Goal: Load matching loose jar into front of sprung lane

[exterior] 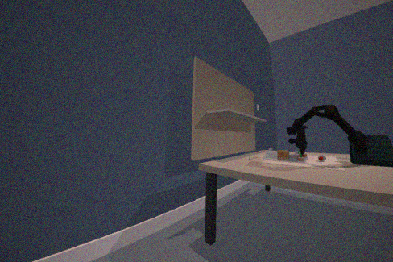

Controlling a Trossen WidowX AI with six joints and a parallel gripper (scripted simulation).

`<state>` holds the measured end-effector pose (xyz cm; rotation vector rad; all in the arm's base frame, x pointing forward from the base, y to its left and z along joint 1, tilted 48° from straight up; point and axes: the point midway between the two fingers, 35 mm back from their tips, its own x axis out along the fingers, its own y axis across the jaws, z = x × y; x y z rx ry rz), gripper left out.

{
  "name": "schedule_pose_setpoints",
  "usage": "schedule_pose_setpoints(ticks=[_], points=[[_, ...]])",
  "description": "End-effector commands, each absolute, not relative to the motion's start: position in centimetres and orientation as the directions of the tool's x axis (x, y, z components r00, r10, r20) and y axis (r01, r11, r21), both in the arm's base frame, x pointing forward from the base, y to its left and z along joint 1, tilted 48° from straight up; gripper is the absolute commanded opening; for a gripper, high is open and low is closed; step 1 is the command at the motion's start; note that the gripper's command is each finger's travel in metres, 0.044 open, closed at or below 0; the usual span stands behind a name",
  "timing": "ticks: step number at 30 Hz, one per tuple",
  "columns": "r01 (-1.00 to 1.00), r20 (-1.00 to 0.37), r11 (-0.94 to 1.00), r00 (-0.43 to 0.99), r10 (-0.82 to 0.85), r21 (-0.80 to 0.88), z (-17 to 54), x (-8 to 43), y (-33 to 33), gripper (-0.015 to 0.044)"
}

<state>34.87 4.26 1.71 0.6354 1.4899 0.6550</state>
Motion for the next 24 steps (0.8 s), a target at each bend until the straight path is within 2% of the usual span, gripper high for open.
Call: schedule_pose_setpoints(ticks=[1, 24], points=[[-0.011, -0.673, 0.673, -0.013, 0.740, 0.740, 1.72, 35.10, 4.64, 0.0000], [-0.011, -0.672, 0.672, -0.013, 0.740, 0.740, 1.25, 34.94, 5.17, 0.0000]])
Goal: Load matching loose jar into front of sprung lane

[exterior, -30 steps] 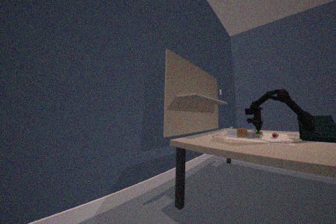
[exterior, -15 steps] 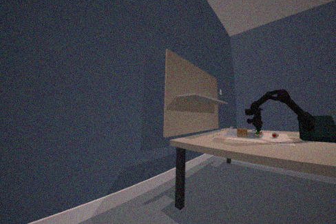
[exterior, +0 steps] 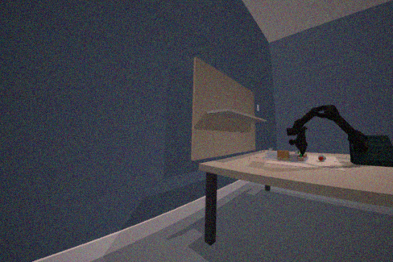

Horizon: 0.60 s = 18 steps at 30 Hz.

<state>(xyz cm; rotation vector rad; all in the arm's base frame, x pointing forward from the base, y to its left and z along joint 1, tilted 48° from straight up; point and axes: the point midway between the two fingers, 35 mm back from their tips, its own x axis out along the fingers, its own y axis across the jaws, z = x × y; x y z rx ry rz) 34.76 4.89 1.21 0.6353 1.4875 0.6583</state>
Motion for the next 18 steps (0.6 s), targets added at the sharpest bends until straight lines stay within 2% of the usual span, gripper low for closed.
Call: schedule_pose_setpoints(ticks=[1, 18], points=[[-0.011, -0.672, 0.672, -0.013, 0.740, 0.740, 1.25, 34.94, 5.17, 0.0000], [-0.011, -0.672, 0.672, -0.013, 0.740, 0.740, 1.25, 34.67, 5.17, 0.0000]])
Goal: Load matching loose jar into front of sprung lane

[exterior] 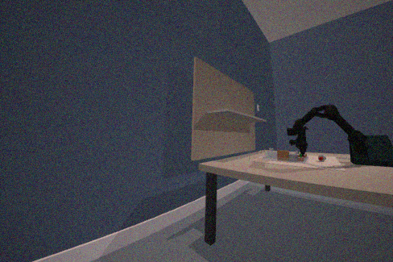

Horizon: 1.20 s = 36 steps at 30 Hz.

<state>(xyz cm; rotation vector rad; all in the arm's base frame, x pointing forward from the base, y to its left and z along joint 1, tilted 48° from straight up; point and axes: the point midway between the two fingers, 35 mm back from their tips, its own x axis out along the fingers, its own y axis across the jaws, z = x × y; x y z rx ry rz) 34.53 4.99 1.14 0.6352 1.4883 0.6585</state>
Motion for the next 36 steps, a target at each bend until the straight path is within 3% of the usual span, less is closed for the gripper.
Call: schedule_pose_setpoints(ticks=[1, 36], points=[[-0.011, -0.672, 0.672, -0.013, 0.740, 0.740, 1.25, 34.66, 5.17, 0.0000], [-0.011, -0.672, 0.672, -0.013, 0.740, 0.740, 1.12, 33.88, 4.99, 0.0000]])
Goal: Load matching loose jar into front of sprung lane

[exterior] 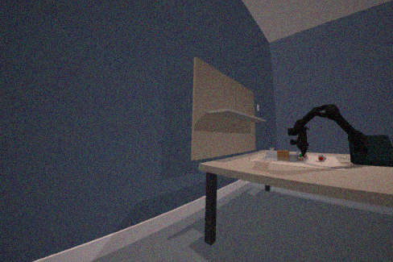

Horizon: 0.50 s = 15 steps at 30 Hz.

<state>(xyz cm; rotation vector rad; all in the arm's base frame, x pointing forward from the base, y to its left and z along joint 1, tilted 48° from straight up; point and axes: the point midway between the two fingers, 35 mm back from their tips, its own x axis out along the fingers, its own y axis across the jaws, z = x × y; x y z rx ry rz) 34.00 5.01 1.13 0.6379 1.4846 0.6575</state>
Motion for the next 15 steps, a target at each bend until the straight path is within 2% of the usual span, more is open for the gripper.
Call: schedule_pose_setpoints(ticks=[1, 11, 15], points=[[-0.011, -0.672, 0.672, -0.013, 0.740, 0.740, 1.12, 33.88, 4.99, 0.0000], [-0.011, -0.672, 0.672, -0.013, 0.740, 0.740, 1.12, 33.88, 4.99, 0.0000], [-0.011, -0.672, 0.672, -0.013, 0.740, 0.740, 1.10, 33.95, 4.99, 0.0105]])
